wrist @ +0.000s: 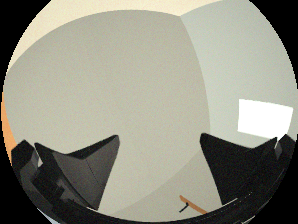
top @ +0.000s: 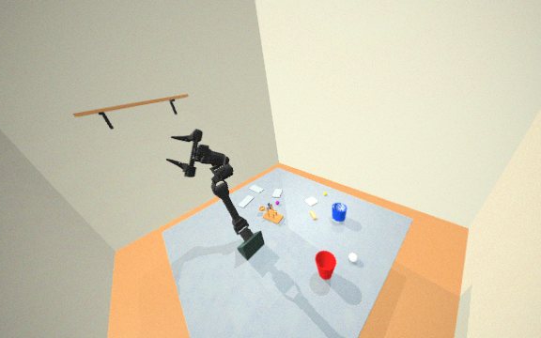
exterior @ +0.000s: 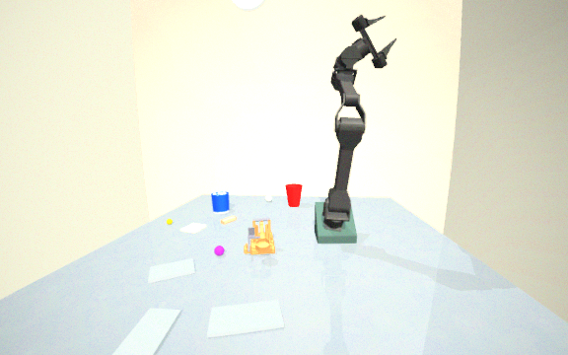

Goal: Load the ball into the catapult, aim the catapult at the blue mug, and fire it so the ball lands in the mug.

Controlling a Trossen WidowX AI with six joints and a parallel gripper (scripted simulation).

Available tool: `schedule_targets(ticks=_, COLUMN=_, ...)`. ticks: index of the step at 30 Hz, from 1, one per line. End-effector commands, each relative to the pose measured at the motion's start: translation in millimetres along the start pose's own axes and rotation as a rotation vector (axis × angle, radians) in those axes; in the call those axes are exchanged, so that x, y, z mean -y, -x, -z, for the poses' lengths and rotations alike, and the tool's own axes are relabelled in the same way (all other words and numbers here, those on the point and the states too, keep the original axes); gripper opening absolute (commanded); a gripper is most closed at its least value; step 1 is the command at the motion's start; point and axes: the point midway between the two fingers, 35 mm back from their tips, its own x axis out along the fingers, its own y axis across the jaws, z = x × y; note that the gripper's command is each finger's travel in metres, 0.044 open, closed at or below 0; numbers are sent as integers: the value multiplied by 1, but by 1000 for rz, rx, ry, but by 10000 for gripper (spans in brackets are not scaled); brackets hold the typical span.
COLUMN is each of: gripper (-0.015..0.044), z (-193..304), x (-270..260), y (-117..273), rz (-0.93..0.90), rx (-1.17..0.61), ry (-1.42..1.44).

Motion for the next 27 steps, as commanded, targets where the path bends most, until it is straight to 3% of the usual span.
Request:
schedule_targets(ticks=1, gripper=426, z=-1, x=0, y=0, rz=2, rx=3, ry=-2)
schedule_targets(ticks=27, gripper=440, z=-102, x=58, y=98, rz=153, rx=535, ry=-325)
